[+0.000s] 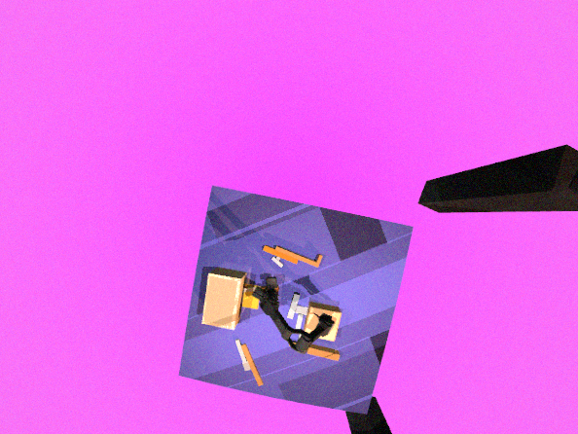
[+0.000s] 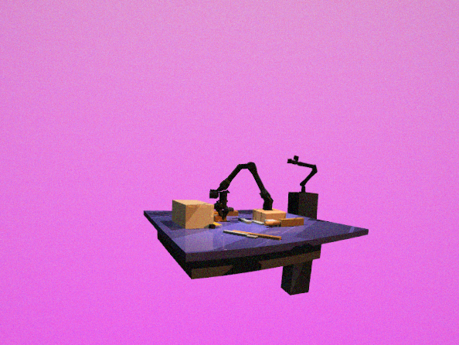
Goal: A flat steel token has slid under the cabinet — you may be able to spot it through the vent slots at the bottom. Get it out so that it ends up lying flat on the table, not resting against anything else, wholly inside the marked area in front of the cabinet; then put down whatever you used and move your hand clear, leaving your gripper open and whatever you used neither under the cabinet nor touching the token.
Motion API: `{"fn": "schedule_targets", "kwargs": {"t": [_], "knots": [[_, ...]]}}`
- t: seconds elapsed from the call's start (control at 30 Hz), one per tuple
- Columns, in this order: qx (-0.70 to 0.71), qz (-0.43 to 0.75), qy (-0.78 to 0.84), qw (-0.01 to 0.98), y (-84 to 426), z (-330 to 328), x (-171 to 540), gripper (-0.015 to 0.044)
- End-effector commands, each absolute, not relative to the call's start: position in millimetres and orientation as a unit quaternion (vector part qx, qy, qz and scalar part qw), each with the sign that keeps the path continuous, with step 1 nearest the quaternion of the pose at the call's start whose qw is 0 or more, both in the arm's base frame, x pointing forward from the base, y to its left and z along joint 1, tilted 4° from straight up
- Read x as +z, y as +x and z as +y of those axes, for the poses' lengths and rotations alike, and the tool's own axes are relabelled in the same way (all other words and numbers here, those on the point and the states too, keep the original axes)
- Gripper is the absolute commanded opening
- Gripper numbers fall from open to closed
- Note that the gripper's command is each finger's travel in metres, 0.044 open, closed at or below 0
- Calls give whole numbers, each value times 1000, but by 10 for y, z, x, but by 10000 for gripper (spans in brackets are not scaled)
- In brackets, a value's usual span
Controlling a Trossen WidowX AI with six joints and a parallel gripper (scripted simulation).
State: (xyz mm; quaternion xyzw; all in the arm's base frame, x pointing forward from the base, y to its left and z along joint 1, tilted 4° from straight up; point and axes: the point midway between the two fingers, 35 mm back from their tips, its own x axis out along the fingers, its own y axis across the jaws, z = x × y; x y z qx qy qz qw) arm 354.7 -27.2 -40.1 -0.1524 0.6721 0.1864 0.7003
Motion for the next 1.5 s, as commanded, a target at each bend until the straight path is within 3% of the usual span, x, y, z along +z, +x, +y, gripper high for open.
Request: {"fn": "schedule_targets", "kwargs": {"t": [0.0, 1.47], "knots": [[188, 673, -151, 699, 3482, -303, -414, 0], [187, 675, -152, 697, 2973, -610, -450, 0]]}}
